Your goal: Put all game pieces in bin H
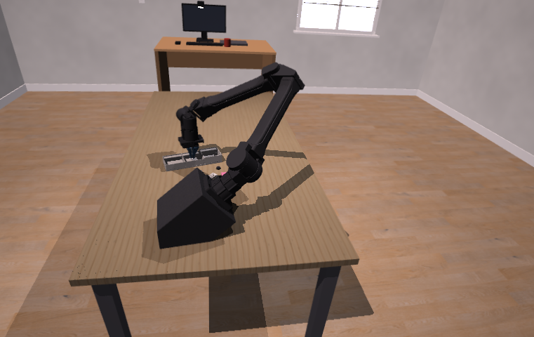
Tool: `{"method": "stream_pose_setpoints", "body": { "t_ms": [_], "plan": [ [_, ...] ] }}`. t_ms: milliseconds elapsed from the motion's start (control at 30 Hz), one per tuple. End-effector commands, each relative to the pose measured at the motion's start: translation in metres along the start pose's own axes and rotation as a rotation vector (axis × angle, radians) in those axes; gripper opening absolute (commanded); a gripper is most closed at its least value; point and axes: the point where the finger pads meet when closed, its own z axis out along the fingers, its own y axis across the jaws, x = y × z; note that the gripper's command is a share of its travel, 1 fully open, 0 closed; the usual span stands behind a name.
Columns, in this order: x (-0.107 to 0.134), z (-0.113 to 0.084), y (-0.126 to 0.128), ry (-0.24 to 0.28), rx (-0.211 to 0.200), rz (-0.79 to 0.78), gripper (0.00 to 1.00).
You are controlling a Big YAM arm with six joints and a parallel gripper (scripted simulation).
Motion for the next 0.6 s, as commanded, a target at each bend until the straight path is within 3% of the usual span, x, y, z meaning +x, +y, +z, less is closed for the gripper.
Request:
{"method": "stream_pose_setpoints", "body": {
  "t_ms": [0,533,567],
  "plan": [
    [-0.0098,-0.0107,-0.0018,-0.029,0.000,0.010,0.08],
    [-0.0094,-0.0105,-0.0018,-0.029,0.000,0.010,0.08],
    [-0.0074,-0.0176,-0.0008,-0.048,0.002,0.001,0.08]
  ]
}}
